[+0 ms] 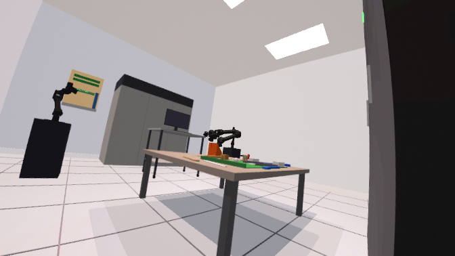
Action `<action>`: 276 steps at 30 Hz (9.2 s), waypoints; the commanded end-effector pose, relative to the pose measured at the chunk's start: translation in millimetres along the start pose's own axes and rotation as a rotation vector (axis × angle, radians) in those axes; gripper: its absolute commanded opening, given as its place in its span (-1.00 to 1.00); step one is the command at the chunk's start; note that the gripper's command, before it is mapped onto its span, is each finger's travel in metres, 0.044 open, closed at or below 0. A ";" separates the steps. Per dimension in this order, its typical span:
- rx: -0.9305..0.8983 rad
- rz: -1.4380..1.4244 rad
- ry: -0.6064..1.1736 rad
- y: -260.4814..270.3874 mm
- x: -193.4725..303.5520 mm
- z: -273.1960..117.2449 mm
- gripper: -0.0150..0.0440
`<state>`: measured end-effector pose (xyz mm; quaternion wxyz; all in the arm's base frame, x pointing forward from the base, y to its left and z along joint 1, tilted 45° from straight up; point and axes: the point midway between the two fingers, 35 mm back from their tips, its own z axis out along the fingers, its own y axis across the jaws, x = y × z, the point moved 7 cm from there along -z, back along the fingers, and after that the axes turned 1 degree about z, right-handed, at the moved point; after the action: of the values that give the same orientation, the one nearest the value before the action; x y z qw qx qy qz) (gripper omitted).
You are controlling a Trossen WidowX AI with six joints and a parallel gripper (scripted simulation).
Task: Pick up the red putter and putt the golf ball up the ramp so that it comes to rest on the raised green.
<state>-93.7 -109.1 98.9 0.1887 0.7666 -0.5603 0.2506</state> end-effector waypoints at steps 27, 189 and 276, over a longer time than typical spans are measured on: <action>0.769 -2.373 0.934 -164.2 112.1 26.6 1.00; 0.612 -1.421 4.371 -376.1 21.3 -54.7 -0.49; 2.118 -2.805 1.440 -309.5 5.4 193.8 -0.49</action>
<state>236.1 -129.6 -56.7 0.0906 -0.1538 -0.9163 -0.3586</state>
